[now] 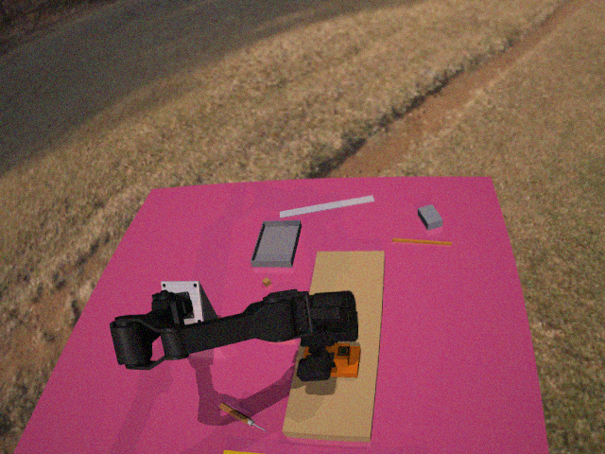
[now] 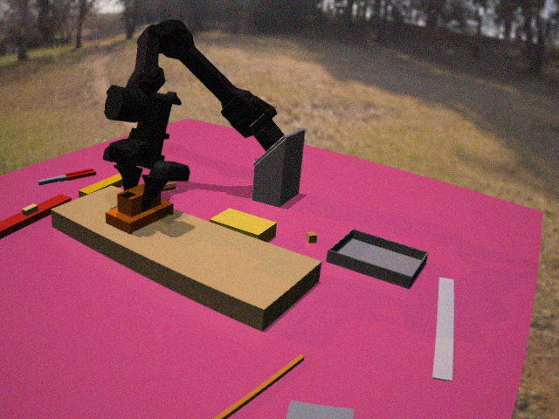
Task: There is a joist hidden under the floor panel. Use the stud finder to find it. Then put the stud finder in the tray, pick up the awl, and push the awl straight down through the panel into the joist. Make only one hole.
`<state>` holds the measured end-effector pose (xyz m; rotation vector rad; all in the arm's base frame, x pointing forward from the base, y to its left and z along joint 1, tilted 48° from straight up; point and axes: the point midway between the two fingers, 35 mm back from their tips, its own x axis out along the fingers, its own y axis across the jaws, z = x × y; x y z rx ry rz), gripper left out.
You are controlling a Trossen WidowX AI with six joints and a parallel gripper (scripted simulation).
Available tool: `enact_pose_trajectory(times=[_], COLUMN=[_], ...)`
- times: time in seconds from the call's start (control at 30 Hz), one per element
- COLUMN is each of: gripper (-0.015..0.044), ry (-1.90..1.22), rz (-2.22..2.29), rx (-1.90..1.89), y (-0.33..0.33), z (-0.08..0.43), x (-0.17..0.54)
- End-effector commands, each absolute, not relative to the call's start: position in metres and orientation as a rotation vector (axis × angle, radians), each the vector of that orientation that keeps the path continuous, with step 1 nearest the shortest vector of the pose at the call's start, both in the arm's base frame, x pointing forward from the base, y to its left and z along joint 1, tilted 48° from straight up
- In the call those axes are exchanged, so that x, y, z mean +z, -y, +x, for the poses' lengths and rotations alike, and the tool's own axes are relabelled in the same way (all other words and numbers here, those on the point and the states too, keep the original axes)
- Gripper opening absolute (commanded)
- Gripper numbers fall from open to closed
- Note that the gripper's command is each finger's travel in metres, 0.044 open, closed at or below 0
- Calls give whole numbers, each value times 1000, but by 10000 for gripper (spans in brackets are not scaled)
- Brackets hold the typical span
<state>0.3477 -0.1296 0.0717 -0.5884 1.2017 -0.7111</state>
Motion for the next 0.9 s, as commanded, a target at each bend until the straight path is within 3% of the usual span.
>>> enact_pose_trajectory(times=[0.0, 0.87], gripper=[0, 0], ry=[-1204, -1204], rz=[-590, -588], rx=[-709, -708], y=[123, 90], z=[349, 358], x=[63, 26])
